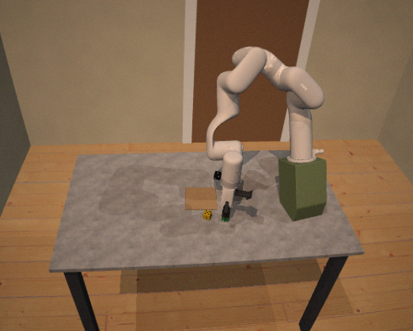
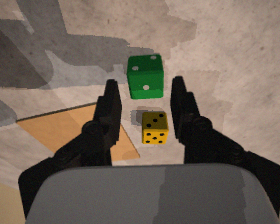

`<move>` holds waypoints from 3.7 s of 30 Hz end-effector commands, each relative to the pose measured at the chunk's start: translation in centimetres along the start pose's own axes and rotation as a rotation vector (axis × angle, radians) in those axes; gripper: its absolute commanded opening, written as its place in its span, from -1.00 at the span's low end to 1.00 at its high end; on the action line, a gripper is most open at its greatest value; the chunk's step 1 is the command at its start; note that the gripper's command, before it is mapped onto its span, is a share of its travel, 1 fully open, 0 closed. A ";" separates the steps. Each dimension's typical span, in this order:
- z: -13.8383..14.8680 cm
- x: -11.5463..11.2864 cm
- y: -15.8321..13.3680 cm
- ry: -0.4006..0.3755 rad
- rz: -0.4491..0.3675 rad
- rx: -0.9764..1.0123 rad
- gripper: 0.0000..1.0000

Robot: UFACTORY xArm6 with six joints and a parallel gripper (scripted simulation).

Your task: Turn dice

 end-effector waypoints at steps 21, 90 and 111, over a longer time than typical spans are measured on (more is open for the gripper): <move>0.2 -0.1 -0.2 -0.002 -0.002 0.000 -0.05; 0.2 3.3 -0.2 -0.002 -0.002 0.000 -0.05; 0.2 3.3 -0.2 -0.002 -0.002 0.000 -0.05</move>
Point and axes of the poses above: the point where the finger pads meet when closed, its own x axis out along the fingers, its own z axis across the jaws, y = z × x, the point moved 9 cm from there along -x, back along the fingers, and after that the axes turned 10 degrees about x, right-handed, at the moved point
